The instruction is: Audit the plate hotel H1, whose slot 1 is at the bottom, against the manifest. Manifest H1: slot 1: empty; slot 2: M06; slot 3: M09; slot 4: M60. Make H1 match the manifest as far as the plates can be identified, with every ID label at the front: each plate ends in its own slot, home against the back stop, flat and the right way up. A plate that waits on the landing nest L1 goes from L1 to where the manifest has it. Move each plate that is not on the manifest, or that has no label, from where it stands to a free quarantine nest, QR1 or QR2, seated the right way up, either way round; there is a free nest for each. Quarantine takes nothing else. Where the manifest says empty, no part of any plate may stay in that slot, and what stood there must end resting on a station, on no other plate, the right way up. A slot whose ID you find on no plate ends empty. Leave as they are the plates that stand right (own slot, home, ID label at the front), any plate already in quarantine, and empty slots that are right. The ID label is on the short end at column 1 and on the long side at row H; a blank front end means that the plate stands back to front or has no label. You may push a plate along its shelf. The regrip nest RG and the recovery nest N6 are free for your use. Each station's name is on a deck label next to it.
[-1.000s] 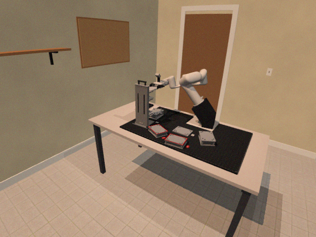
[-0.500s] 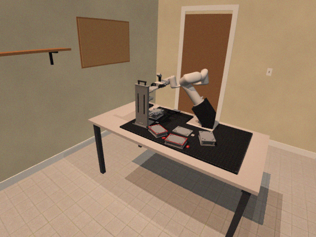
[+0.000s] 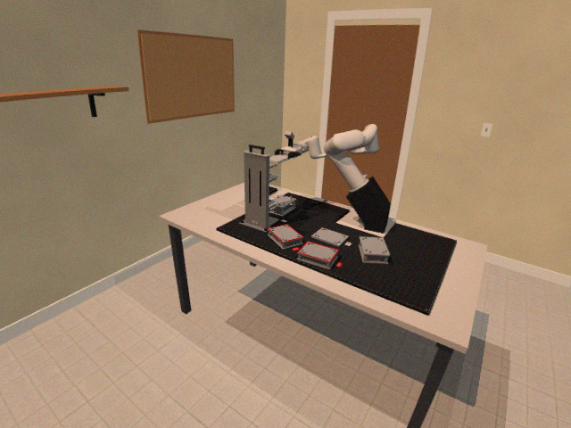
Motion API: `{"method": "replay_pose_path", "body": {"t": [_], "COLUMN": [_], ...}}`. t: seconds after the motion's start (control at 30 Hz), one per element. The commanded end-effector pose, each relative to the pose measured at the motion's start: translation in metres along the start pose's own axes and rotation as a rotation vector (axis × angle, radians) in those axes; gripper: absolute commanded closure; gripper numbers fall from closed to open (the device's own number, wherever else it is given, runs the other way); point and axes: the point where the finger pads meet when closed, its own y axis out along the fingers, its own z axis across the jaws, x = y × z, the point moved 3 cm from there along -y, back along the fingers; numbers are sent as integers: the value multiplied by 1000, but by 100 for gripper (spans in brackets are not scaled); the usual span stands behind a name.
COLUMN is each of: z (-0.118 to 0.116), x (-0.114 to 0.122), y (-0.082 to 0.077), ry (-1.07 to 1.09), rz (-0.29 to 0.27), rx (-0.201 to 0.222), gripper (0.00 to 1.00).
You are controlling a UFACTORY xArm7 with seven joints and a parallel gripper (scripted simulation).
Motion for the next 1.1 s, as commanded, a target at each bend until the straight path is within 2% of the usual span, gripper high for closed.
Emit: {"method": "replay_pose_path", "body": {"t": [0.0,1.07], "z": [0,0], "x": [0,-1], "y": [-5,-52], "ry": [-2,-2], "rz": [-1,-2], "rx": [0,0], "gripper": [100,100]}}
